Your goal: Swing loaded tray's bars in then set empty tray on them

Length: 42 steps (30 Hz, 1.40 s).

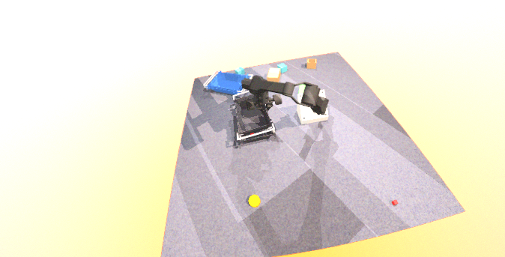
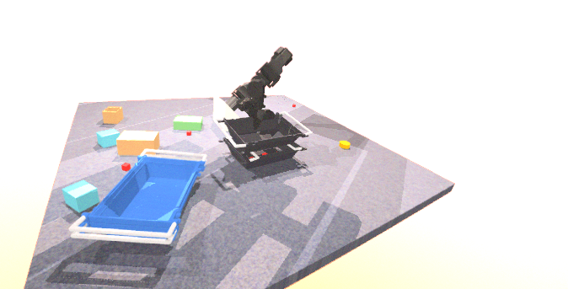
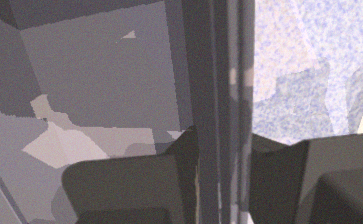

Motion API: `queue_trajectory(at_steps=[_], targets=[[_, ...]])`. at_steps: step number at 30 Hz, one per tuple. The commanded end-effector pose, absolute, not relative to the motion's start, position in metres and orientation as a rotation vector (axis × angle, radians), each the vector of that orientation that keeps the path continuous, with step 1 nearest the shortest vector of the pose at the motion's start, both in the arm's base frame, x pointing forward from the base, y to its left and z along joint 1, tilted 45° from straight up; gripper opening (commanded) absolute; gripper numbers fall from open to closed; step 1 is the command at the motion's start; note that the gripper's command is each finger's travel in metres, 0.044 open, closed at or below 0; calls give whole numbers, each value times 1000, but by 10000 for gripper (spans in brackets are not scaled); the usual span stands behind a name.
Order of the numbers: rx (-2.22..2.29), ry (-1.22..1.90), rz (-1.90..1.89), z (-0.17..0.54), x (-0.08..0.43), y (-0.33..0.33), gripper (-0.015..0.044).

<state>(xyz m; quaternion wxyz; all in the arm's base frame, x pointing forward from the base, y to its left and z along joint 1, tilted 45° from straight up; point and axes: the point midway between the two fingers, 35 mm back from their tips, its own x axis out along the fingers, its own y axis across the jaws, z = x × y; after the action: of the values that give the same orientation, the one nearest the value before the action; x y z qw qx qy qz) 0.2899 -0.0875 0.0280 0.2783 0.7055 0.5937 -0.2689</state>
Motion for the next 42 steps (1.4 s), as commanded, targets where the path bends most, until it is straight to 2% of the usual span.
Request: queue_trajectory(at_steps=[1, 42], targets=[[1872, 1620, -720, 27, 289, -80, 0], [1873, 1620, -720, 22, 288, -73, 0]])
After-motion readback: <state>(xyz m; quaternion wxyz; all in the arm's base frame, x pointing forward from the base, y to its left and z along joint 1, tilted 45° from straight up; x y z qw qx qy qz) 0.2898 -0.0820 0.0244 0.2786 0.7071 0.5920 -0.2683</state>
